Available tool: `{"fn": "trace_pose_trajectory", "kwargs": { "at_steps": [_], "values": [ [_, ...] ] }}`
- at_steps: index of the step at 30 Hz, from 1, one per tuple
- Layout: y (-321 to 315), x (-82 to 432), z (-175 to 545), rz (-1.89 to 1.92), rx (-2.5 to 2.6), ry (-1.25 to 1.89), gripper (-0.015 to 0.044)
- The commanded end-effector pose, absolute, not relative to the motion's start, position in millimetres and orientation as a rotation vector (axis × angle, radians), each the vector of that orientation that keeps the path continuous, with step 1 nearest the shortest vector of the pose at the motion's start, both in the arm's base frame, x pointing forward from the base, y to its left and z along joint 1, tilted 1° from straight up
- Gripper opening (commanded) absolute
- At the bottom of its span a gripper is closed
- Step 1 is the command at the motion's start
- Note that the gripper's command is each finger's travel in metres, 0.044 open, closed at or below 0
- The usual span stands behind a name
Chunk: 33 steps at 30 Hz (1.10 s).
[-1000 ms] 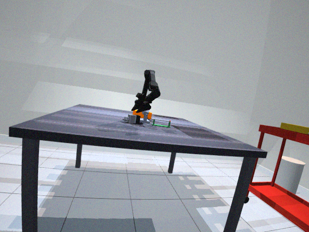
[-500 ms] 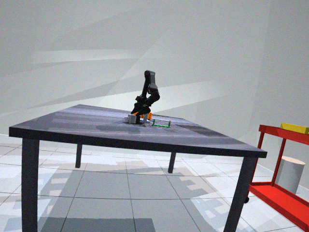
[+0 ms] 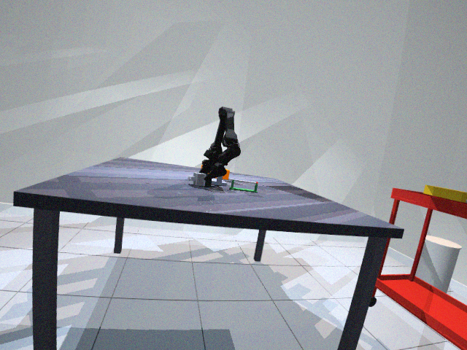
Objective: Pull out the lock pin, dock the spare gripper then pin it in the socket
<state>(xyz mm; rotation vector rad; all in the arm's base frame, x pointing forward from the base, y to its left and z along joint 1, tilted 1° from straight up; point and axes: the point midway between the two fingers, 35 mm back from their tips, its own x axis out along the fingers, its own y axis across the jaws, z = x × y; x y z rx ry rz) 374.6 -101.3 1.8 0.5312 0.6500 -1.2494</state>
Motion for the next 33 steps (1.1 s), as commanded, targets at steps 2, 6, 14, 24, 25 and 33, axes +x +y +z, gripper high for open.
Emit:
{"fn": "trace_pose_trajectory", "kwargs": {
  "at_steps": [2, 6, 14, 24, 25, 33],
  "values": [
    [-101.1, 371.7, -9.3, -1.252, 0.529, 0.660, 0.0440],
    [-101.1, 371.2, -13.2, -1.252, 0.529, 0.660, 0.0440],
    [-101.1, 371.2, -13.2, -1.252, 0.529, 0.660, 0.0335],
    [-101.2, 371.1, -13.2, -1.252, 0.529, 0.660, 0.0170],
    [-101.2, 371.1, -13.2, -1.252, 0.529, 0.660, 0.0164],
    [-101.2, 374.4, 5.9, -1.252, 0.529, 0.659, 0.0000]
  ]
}}
